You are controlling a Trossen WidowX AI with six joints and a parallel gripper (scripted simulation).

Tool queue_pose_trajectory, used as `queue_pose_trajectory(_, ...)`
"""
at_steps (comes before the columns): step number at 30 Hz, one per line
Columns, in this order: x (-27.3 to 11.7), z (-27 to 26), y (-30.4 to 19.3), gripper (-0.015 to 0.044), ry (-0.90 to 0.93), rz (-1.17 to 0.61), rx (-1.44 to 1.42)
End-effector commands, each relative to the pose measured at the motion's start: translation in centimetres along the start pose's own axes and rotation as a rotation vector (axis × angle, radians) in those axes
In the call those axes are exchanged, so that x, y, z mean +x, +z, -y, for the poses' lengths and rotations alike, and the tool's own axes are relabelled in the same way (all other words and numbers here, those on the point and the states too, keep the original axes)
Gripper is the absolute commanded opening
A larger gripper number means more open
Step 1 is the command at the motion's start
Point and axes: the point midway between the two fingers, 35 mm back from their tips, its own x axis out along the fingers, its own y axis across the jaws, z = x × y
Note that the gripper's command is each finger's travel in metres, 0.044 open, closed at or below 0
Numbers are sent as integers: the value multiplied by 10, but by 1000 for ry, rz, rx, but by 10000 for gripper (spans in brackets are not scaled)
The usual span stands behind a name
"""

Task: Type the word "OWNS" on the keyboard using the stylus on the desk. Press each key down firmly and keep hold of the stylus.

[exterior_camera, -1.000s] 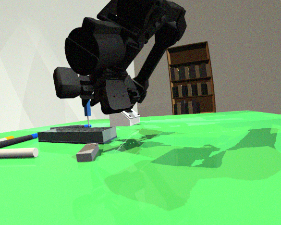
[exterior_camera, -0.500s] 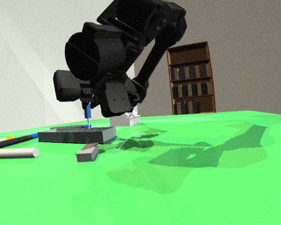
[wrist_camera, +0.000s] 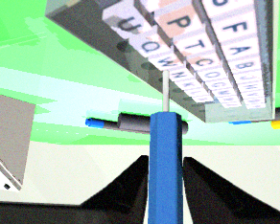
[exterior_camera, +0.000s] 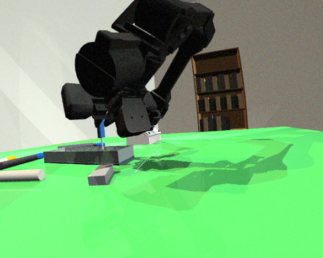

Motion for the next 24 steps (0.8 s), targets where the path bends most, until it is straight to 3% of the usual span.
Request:
queue_pose_trajectory(1,1,-1,2,81,3,1,0)
queue_pose_trajectory(24,4,-1,7,81,3,2,0)
